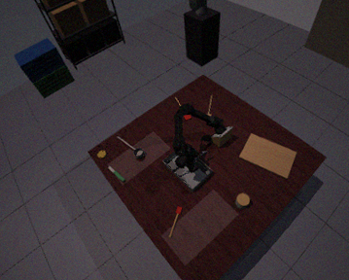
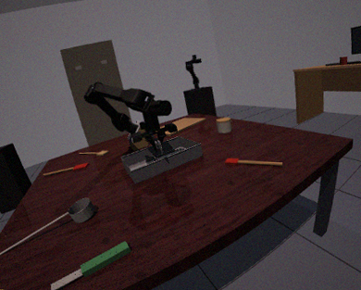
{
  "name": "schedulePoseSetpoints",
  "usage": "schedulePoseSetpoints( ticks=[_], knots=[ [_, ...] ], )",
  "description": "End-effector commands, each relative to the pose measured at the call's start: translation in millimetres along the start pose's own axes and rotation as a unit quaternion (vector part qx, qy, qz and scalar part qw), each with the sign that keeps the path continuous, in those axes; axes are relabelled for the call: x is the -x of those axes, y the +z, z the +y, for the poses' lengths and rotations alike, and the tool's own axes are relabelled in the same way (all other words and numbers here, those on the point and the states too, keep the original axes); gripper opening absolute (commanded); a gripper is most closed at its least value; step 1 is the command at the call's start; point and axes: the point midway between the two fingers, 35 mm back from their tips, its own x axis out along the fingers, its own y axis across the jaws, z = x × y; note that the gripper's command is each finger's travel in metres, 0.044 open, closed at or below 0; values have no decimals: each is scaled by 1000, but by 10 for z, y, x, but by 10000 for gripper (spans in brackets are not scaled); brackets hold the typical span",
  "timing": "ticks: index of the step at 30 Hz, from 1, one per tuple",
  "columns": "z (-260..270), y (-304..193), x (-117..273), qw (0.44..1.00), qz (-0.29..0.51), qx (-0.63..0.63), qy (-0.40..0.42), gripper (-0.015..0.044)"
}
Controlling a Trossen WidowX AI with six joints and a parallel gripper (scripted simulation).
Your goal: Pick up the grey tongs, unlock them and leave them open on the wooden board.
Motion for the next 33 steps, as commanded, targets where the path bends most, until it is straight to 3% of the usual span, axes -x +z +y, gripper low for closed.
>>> schedulePoseSetpoints(
  ticks=[1,6,21,33],
  knots=[
    [-54,-39,631,1000,10,-1,-8,-150],
    [-14,27,1079,1000,10,0,-5,-150],
    [-41,39,1048,1000,9,0,-2,-150],
    [-802,336,1171,997,11,-69,-19,-150]
  ],
)
